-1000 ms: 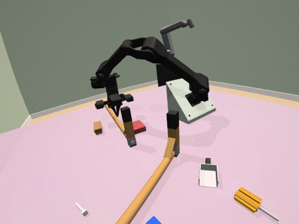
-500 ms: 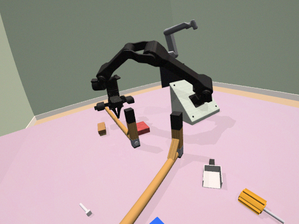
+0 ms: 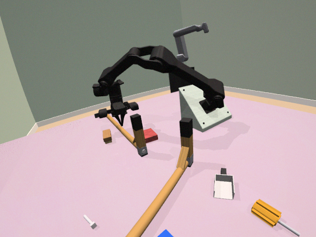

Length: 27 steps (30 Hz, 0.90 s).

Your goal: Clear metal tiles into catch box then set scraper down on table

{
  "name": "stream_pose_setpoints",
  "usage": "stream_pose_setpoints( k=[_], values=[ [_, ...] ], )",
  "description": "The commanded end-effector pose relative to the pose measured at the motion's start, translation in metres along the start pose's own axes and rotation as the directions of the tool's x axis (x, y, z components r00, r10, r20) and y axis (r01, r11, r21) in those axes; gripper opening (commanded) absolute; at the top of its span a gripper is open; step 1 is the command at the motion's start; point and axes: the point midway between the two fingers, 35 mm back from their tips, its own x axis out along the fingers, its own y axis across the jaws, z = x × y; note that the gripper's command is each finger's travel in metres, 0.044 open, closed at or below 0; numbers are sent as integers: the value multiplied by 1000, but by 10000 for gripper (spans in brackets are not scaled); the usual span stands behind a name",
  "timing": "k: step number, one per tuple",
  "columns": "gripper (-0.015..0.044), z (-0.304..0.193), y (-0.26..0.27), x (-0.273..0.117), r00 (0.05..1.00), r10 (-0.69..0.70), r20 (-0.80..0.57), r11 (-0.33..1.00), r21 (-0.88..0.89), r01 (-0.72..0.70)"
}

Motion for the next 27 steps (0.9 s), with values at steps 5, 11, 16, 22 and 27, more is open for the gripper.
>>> stream_pose_setpoints(
  k=[5,11,16,22,27],
  values=[
    [0,3,-8,8,1000,9,10,1000,0,-9],
    [0,4,-14,9,1000,9,11,1000,0,-9],
    [0,6,-19,9,1000,9,11,1000,0,-9],
    [0,2,-19,-12,1000,-4,-1,1000,-2,4],
    [0,1,-20,-30,1000,-6,-4,1000,-3,6]
  ],
)
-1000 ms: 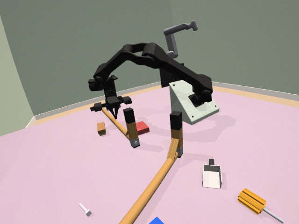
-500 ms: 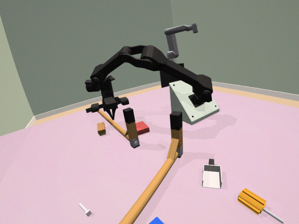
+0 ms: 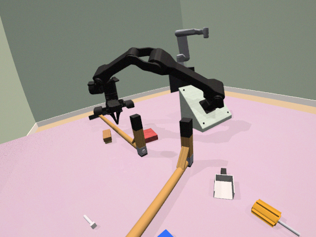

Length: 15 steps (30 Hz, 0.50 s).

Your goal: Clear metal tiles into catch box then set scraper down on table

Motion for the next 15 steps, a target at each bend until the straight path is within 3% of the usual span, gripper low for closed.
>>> stream_pose_setpoints(
  k=[1,15],
  values=[
    [0,-2,-1,-17,1000,-2,-7,1000,-4,2],
    [0,-2,1,-67,1000,-6,-13,1000,-7,6]
  ],
)
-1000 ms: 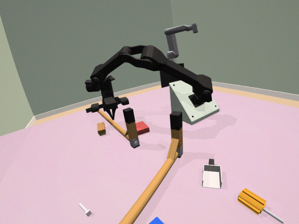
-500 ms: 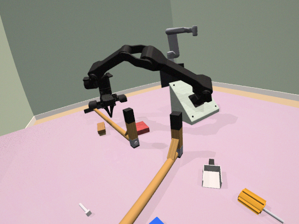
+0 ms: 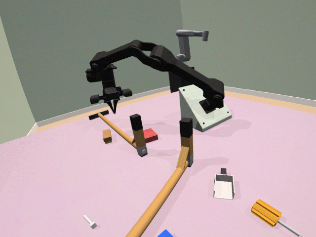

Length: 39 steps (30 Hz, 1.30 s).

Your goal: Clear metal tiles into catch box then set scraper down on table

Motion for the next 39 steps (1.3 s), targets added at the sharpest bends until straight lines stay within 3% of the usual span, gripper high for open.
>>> stream_pose_setpoints(
  k=[1,8,20,39],
  values=[
    [0,-1,3,-15,1000,4,-3,1000,-2,-4],
    [0,0,5,-28,1000,2,-4,1000,14,-2],
    [0,-2,9,-37,1000,-24,-14,951,308,27],
    [0,-5,18,-50,997,-65,-30,699,712,67]
  ],
)
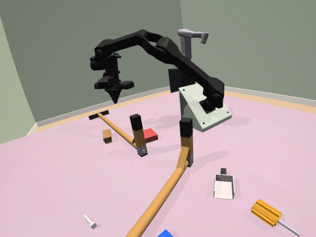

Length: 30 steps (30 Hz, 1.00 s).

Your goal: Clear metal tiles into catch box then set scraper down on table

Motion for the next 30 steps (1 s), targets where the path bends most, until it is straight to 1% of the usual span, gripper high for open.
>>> stream_pose_setpoints(
  k=[1,8,15,22,30],
  values=[
    [0,-2,2,-5,1000,-13,-2,994,111,13],
    [0,-5,4,-9,1000,-29,4,958,285,26],
    [0,-7,6,-14,999,-44,8,892,450,36],
    [0,-10,8,-19,998,-60,13,799,601,40],
    [0,-14,11,-24,997,-78,19,661,750,37]
  ],
)
